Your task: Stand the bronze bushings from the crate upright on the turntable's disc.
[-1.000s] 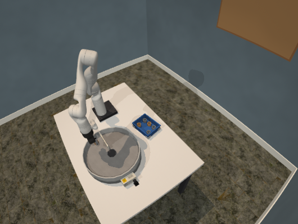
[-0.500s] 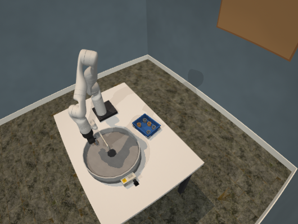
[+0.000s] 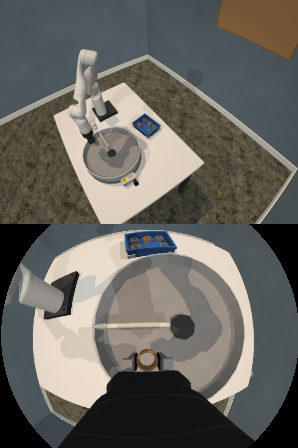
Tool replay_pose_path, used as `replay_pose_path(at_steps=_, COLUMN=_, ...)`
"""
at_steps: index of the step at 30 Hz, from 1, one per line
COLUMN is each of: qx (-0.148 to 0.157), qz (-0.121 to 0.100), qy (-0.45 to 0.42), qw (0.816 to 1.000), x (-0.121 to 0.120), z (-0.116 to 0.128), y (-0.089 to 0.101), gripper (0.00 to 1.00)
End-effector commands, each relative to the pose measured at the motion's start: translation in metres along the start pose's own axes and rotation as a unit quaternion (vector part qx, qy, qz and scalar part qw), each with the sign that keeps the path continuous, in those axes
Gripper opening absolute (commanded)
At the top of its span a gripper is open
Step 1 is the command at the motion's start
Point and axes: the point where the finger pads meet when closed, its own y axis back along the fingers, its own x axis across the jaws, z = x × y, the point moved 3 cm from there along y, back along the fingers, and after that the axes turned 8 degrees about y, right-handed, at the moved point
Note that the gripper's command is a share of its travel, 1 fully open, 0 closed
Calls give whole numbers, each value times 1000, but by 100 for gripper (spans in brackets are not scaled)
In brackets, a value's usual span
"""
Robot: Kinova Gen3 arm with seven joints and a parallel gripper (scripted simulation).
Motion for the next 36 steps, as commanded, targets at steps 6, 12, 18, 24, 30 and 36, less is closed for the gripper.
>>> replay_pose_path(at_steps=6, qx=0, qz=1, qy=0, qw=1000, x=0, z=0, y=1, gripper=0)
replay_pose_path(at_steps=12, qx=0, qz=1, qy=0, qw=1000, x=0, z=0, y=-5, gripper=0)
replay_pose_path(at_steps=18, qx=0, qz=1, qy=0, qw=1000, x=0, z=1, y=-26, gripper=0)
replay_pose_path(at_steps=24, qx=0, qz=1, qy=0, qw=1000, x=0, z=1, y=-26, gripper=0)
replay_pose_path(at_steps=30, qx=0, qz=1, qy=0, qw=1000, x=0, z=1, y=-26, gripper=0)
replay_pose_path(at_steps=36, qx=0, qz=1, qy=0, qw=1000, x=0, z=1, y=-26, gripper=0)
